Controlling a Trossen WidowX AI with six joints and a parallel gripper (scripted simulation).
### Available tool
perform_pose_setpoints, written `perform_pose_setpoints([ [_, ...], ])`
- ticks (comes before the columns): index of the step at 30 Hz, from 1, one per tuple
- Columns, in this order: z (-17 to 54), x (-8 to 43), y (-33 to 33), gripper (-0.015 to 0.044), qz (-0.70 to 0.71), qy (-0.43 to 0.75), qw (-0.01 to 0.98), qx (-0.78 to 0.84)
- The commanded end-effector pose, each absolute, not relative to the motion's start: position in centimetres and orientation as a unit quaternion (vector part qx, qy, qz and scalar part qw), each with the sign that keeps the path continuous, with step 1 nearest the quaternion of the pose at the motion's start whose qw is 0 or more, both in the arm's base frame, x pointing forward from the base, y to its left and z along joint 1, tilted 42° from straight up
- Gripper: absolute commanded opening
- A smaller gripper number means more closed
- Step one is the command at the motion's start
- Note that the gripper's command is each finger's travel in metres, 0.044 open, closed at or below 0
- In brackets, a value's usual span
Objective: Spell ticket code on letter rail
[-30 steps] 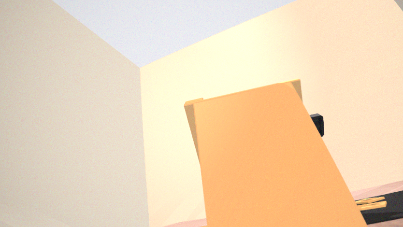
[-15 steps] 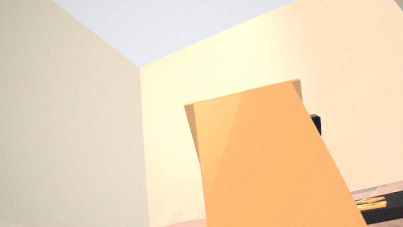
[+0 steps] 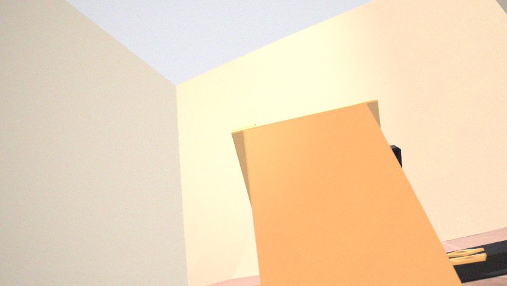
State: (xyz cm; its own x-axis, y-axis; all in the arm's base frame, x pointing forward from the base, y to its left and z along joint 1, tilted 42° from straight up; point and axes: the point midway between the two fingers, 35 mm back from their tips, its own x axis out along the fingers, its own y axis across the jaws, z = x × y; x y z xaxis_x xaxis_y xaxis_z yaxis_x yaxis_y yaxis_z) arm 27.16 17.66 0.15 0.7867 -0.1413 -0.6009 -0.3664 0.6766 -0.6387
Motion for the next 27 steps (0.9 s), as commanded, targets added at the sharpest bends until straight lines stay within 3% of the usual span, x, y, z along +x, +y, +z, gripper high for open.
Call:
perform_pose_setpoints([
  [1,0.5,27.3,17.6,0.0000,0.068,0.318,0.859,-0.395],
  [27,1.6,27.8,16.7,0.0000,0.068,0.318,0.859,-0.395],
])
